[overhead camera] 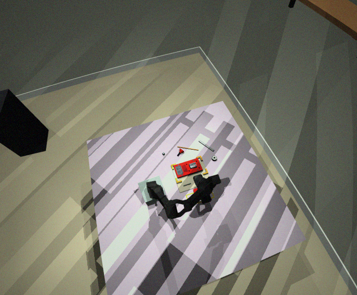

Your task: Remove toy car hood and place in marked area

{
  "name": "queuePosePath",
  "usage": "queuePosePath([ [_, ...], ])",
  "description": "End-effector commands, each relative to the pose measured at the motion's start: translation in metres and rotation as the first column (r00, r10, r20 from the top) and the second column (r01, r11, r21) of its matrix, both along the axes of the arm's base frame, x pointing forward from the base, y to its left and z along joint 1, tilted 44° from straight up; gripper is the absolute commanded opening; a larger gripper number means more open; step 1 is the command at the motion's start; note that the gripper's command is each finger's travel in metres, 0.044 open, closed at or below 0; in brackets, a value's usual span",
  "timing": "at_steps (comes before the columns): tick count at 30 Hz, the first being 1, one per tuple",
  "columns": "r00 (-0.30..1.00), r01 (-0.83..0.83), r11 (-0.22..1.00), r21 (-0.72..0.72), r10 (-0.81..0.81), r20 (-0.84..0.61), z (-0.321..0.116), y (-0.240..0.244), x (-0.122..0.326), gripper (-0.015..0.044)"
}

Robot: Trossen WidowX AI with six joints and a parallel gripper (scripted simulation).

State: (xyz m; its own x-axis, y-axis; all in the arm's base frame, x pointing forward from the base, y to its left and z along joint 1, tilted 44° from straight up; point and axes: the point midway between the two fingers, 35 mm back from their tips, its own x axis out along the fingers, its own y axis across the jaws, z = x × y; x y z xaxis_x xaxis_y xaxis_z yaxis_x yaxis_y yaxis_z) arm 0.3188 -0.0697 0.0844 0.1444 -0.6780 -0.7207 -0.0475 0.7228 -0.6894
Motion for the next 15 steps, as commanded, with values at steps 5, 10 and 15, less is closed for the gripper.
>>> queuePosePath([
  [5,1.000,-0.003,1.000,-0.001,0.003,-0.012,-0.0080,-0.0051,0.0001,0.0000],
  [10,1.000,-0.003,1.000,-0.002,0.003,-0.012,-0.0113,-0.0083,0.0008,0.0000],
  [15,1.000,-0.003,1.000,-0.002,0.003,-0.012,-0.0145,-0.0115,0.0014,0.0000],
])
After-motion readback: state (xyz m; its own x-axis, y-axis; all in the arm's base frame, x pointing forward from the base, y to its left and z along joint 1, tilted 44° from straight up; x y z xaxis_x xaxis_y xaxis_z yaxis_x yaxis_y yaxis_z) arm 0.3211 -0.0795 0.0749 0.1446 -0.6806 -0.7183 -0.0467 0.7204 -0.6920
